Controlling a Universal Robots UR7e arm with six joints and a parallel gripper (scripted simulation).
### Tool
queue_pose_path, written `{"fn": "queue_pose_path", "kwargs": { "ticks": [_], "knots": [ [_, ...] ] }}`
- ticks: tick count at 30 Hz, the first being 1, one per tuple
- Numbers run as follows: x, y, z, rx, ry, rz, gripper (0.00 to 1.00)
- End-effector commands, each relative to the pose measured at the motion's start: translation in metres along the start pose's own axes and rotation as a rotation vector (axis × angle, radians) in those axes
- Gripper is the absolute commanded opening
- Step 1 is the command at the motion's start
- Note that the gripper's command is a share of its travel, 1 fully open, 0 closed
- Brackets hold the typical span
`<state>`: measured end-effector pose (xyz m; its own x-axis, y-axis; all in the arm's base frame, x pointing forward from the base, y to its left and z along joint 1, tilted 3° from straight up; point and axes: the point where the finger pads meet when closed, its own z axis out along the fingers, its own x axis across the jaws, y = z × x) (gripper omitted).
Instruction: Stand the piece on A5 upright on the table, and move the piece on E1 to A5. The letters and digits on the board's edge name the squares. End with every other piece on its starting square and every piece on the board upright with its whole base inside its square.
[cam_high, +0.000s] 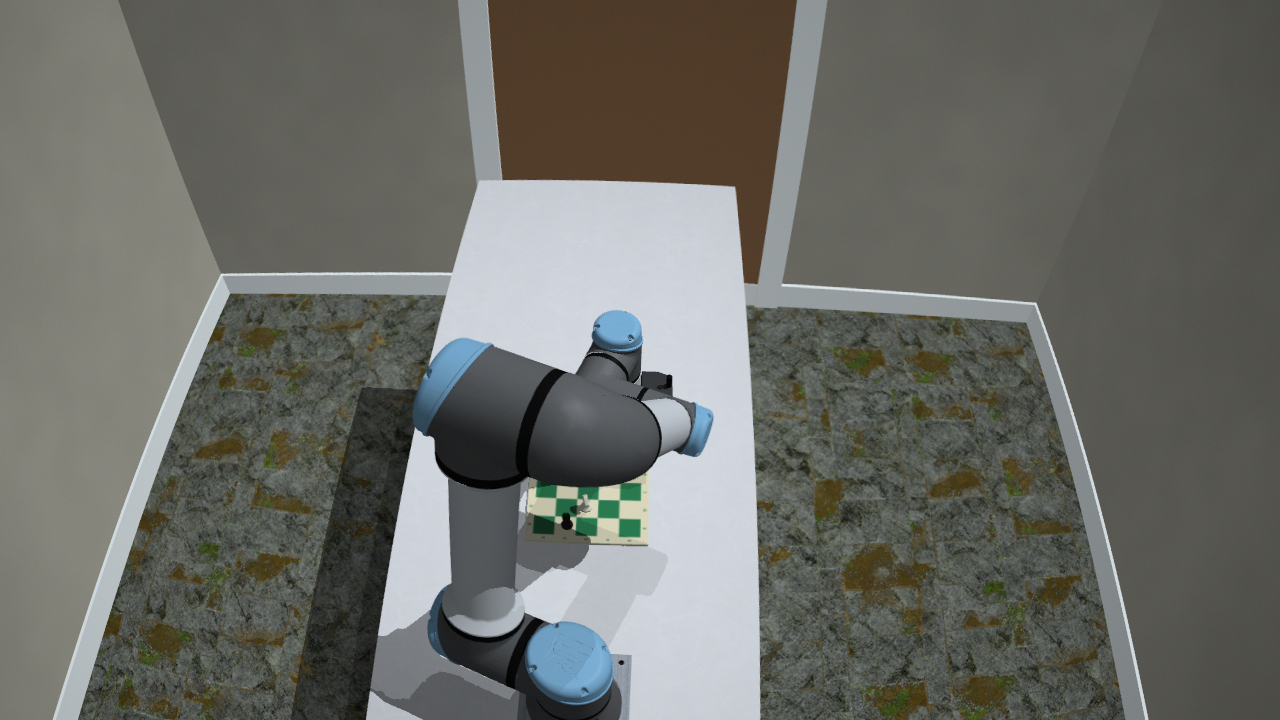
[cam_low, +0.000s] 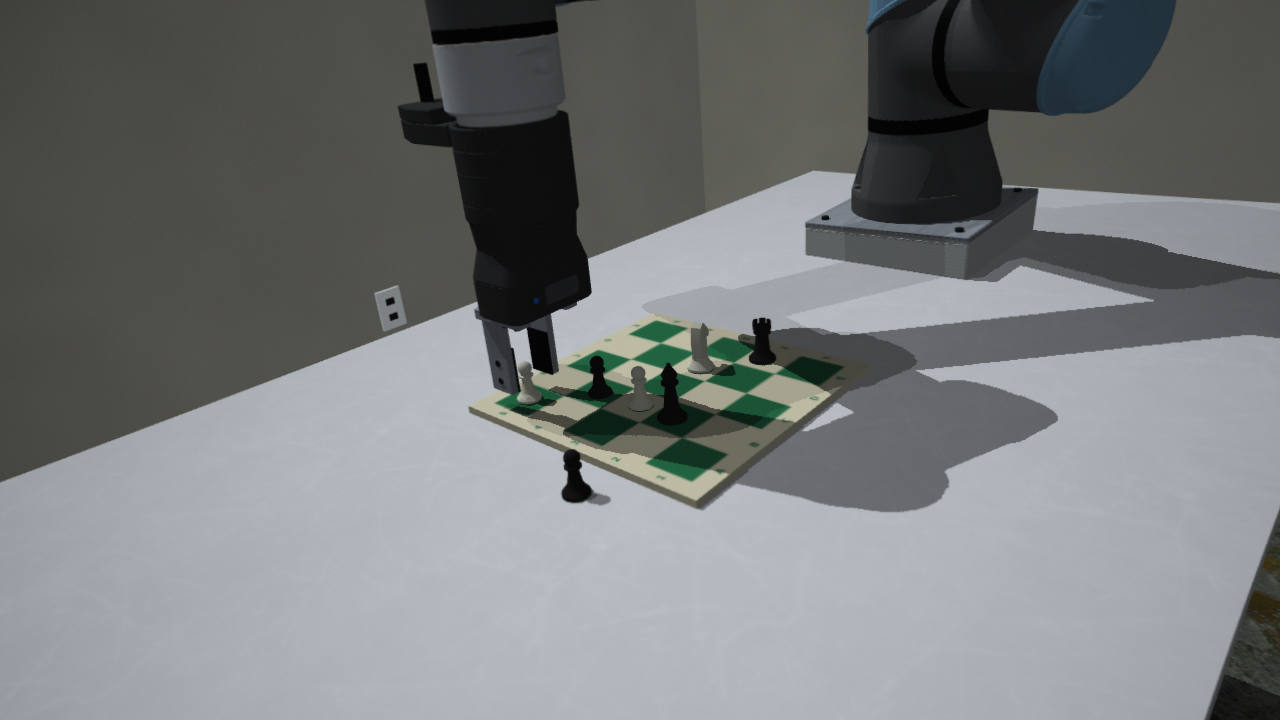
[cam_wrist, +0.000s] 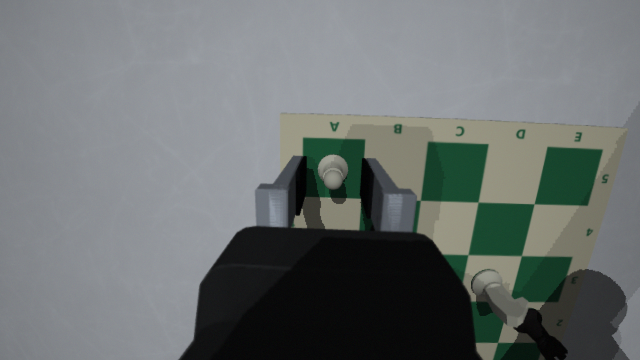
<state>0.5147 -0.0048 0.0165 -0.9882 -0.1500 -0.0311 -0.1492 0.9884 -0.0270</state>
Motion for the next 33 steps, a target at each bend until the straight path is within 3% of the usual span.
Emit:
{"fn": "queue_pose_path", "kwargs": {
  "ticks": [1, 7, 15, 20, 21, 33],
  "knots": [
    [-0.001, 0.000, -0.023, 0.001, -0.003, 0.000, 0.68],
    [-0.001, 0.000, -0.057, 0.001, -0.003, 0.000, 0.68],
    [-0.001, 0.000, -0.078, 0.001, -0.003, 0.000, 0.68],
    [-0.001, 0.000, -0.081, 0.001, -0.003, 0.000, 0.68],
    [-0.001, 0.000, -0.081, 0.001, -0.003, 0.000, 1.00],
    [-0.001, 0.000, -0.081, 0.001, -0.003, 0.000, 1.00]
  ]
}}
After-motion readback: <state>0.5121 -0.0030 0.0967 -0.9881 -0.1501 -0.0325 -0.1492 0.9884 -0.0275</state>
